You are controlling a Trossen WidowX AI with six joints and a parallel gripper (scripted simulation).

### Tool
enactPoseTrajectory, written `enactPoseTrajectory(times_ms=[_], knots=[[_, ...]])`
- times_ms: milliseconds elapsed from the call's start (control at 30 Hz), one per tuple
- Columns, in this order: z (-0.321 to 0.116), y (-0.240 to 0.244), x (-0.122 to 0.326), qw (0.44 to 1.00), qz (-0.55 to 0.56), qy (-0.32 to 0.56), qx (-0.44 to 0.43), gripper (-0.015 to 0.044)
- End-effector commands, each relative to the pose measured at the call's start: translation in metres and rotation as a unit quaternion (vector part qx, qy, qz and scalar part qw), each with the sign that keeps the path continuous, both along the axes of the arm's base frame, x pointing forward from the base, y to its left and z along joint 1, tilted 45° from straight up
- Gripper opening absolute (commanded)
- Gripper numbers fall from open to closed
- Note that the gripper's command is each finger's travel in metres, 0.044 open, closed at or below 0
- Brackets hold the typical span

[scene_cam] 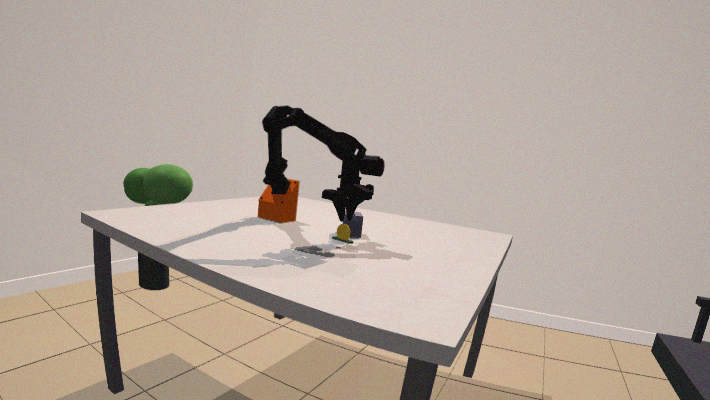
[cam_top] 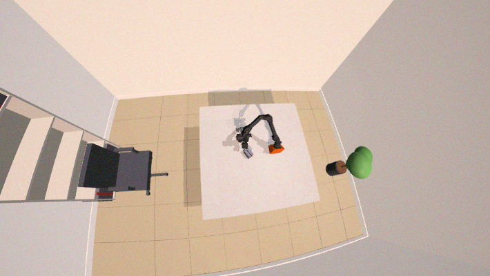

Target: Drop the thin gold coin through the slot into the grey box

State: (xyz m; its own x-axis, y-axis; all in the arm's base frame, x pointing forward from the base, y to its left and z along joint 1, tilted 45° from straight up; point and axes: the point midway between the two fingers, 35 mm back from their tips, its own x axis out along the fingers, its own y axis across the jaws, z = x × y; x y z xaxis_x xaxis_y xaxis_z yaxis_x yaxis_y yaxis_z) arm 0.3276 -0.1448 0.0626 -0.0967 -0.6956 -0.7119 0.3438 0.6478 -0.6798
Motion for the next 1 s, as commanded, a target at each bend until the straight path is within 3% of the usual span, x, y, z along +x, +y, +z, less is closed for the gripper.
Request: enactPoseTrajectory(times_ms=[0, 967], knots=[[-0.007, -0.005, -0.003, 1.0, 0.001, 0.006, -0.001, 0.0161], [-0.04, -0.038, -0.008, 1.0, 0.001, 0.006, -0.003, 0.0161]])
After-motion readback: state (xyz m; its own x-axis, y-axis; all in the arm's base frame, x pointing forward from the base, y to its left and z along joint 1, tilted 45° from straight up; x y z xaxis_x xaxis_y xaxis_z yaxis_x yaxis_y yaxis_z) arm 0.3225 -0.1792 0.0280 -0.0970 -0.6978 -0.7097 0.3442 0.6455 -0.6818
